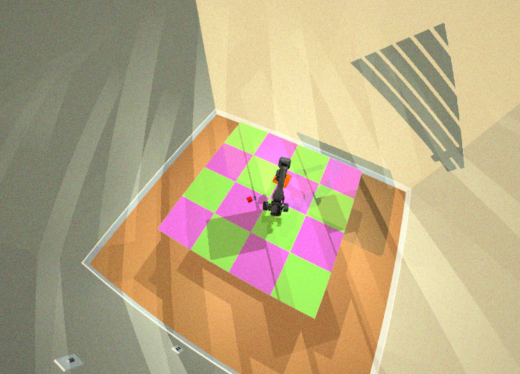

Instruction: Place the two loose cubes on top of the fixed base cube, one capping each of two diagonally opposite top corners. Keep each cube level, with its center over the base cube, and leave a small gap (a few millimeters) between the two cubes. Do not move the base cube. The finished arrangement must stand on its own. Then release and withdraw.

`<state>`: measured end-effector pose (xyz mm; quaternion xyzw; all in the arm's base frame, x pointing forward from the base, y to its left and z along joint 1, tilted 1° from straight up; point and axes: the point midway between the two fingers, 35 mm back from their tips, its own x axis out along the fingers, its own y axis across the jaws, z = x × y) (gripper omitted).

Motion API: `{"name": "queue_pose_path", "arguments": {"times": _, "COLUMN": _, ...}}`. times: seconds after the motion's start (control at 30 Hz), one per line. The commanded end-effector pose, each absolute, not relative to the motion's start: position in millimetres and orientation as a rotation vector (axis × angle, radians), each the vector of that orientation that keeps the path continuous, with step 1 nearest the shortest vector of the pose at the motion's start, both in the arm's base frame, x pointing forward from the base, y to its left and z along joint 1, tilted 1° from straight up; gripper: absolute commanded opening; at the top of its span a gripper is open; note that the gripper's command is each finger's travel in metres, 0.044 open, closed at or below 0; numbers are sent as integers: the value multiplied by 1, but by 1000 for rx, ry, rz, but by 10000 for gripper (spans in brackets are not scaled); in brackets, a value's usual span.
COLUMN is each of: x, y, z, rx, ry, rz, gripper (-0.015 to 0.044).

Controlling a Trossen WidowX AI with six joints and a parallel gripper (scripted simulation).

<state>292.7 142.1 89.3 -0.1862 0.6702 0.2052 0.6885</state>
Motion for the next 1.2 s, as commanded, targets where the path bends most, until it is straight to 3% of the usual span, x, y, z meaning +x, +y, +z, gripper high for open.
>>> {"name": "queue_pose_path", "arguments": {"times": 0.0, "x": 291, "y": 142, "z": 83, "rx": -412, "ry": 1508, "rz": 453, "gripper": 105}}
{"name": "queue_pose_path", "arguments": {"times": 0.87, "x": 291, "y": 142, "z": 82, "rx": -419, "ry": 1507, "rz": 459, "gripper": 105}}
{"name": "queue_pose_path", "arguments": {"times": 1.0, "x": 291, "y": 142, "z": 82, "rx": -419, "ry": 1507, "rz": 459, "gripper": 205}}
{"name": "queue_pose_path", "arguments": {"times": 1.17, "x": 291, "y": 142, "z": 82, "rx": -419, "ry": 1507, "rz": 459, "gripper": 205}}
